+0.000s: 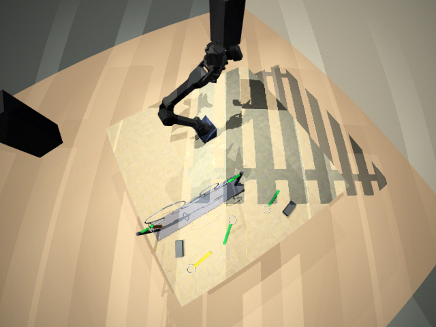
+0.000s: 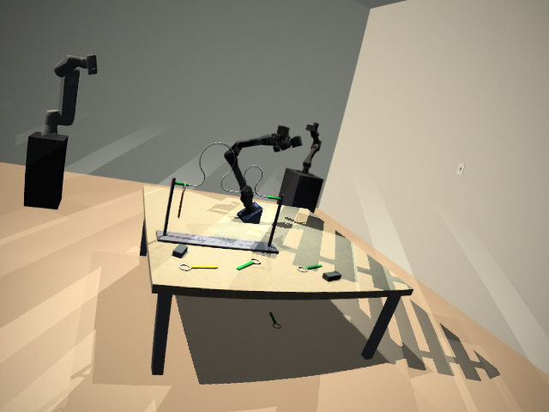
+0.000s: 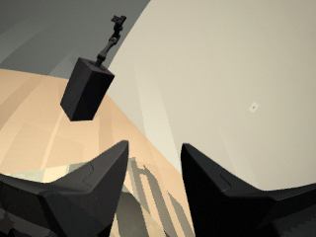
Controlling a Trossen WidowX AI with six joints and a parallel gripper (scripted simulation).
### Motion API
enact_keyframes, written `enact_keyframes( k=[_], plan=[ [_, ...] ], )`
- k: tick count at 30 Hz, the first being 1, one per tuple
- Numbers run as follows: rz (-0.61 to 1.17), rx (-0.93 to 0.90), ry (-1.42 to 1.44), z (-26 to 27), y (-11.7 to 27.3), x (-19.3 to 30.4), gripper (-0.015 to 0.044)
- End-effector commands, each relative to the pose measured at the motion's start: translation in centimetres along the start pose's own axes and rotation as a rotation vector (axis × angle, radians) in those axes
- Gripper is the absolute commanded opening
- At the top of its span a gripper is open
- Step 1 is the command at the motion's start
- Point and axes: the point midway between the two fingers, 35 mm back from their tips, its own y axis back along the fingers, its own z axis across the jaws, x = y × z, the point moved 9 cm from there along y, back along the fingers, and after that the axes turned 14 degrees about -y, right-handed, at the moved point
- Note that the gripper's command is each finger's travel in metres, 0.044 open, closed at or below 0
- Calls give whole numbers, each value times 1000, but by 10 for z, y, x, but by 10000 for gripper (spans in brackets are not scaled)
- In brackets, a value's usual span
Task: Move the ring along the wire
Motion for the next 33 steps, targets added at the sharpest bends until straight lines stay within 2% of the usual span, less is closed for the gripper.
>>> enact_keyframes(
  k=[1, 18, 33],
  plan=[
    [-33, 130, 63, -17, 28, 2, 160],
    [-215, 701, -38, -90, 184, 30, 160],
    [-359, 1206, -151, -89, 328, 72, 160]
  ],
)
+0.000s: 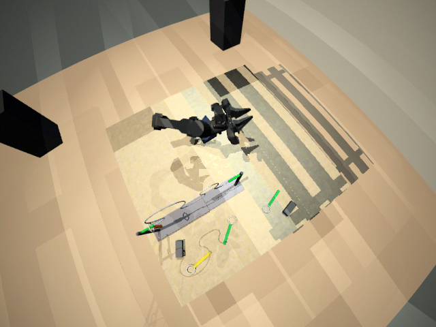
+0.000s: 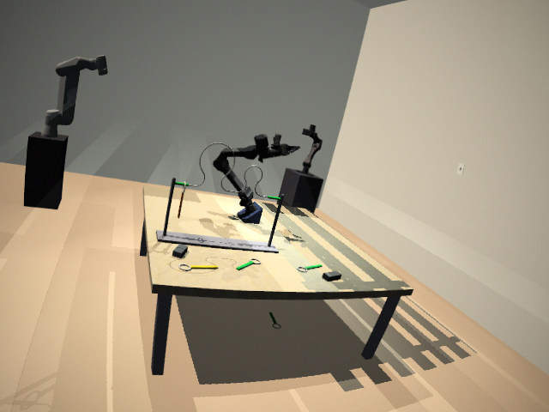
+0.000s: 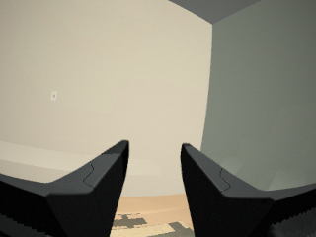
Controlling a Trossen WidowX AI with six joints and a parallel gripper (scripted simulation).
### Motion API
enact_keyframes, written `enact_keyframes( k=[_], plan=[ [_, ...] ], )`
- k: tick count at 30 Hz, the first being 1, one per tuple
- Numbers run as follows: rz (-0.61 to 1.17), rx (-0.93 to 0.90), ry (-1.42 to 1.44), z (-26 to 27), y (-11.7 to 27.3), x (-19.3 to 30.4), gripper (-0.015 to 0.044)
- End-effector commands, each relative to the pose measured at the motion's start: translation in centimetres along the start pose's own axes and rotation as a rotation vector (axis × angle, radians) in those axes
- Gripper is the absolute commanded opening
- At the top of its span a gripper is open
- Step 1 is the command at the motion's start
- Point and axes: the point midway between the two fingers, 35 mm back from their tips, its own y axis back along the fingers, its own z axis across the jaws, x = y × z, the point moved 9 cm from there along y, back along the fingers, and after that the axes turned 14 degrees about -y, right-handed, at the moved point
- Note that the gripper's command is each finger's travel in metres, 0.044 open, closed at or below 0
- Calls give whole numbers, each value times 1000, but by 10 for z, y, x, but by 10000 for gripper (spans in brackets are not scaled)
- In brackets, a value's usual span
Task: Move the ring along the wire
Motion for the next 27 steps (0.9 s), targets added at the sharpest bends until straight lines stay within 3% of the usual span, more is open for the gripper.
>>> enact_keyframes(
  k=[1, 13, 27],
  plan=[
    [-37, 162, -25, -35, 30, -1, 160],
    [-130, 571, -41, -99, 122, -3, 160],
    [-188, 1060, 59, -130, 240, -8, 160]
  ],
)
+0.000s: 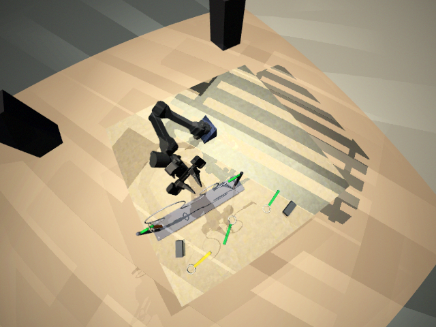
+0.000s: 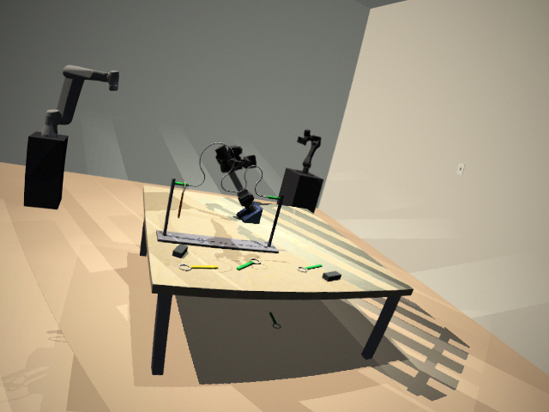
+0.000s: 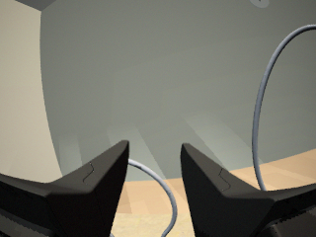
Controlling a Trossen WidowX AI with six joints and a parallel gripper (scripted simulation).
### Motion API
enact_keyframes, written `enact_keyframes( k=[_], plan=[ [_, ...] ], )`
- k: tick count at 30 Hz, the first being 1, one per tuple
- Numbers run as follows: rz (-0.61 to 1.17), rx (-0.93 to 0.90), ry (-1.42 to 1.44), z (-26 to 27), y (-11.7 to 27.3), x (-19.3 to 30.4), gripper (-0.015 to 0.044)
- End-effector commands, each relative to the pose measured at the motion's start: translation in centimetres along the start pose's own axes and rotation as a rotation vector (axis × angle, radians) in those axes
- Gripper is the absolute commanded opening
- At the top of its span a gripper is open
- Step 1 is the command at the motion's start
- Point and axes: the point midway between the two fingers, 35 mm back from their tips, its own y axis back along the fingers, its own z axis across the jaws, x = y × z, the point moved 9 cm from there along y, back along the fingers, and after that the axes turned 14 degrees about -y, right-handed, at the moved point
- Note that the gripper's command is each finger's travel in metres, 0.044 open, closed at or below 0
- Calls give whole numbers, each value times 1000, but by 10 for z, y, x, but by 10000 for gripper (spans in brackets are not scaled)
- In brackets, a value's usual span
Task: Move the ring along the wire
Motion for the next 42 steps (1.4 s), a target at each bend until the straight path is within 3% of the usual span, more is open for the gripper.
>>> enact_keyframes(
  k=[1, 12, 17, 29, 36, 42],
  plan=[
    [-28, 150, 55, -31, 17, -7, 160],
    [116, 329, 156, -86, 41, 14, 160],
    [102, 371, 110, -97, 46, 14, 160],
    [124, 354, 167, -169, 60, 30, 160],
    [151, 328, 222, -226, 89, 48, 160],
    [182, 300, 272, -277, 136, 72, 160]
  ],
)
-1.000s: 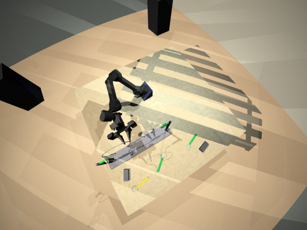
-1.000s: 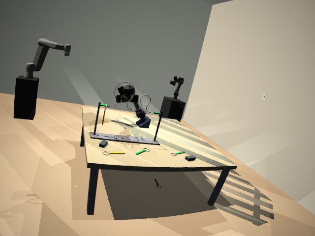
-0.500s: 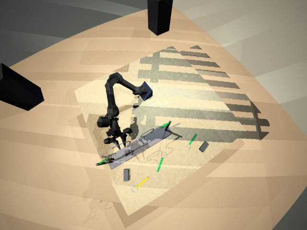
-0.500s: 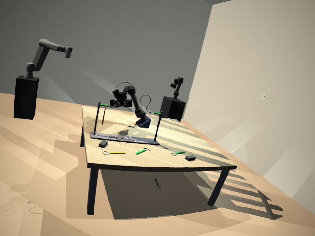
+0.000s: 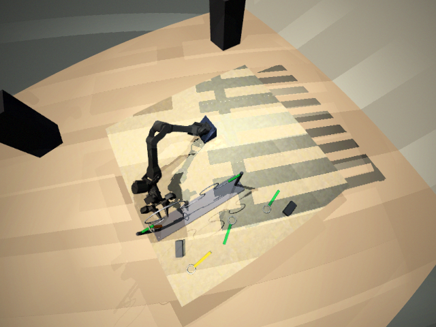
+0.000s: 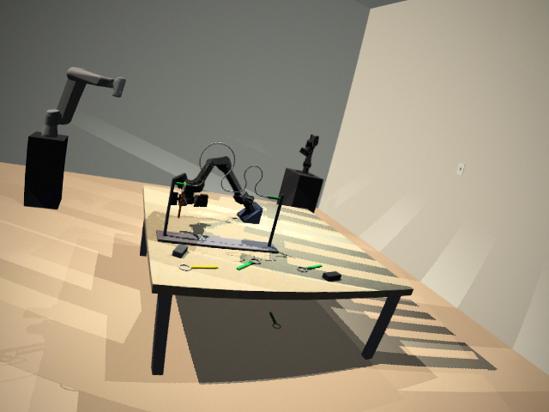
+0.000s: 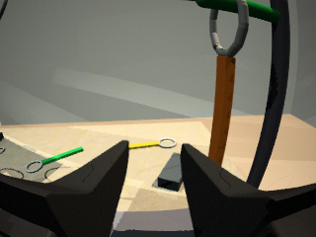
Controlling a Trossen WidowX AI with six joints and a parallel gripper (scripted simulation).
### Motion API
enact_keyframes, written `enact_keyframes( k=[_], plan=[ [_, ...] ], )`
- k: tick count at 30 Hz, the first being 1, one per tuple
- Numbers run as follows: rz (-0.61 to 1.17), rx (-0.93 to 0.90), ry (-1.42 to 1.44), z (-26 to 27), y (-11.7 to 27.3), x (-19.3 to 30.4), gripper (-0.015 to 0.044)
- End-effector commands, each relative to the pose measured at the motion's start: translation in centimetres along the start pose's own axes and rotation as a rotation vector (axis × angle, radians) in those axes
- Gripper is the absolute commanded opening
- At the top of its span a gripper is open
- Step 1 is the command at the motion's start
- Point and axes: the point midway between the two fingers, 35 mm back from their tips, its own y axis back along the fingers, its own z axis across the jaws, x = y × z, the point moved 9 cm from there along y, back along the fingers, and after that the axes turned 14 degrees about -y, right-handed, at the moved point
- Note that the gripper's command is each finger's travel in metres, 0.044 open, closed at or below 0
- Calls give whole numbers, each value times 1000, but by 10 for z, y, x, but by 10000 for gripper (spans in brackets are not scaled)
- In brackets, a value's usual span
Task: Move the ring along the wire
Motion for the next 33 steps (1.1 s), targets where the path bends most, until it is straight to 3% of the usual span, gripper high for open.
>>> enact_keyframes(
  k=[1, 7, 16, 26, 33],
  plan=[
    [13, -19, 49, -42, 23, 33, 160],
    [31, -44, 92, -86, 64, 74, 160],
    [31, -44, 93, -87, 65, 75, 160],
    [27, -42, 91, -70, 16, 30, 160],
    [27, -42, 92, -69, 14, 29, 160]
  ],
)
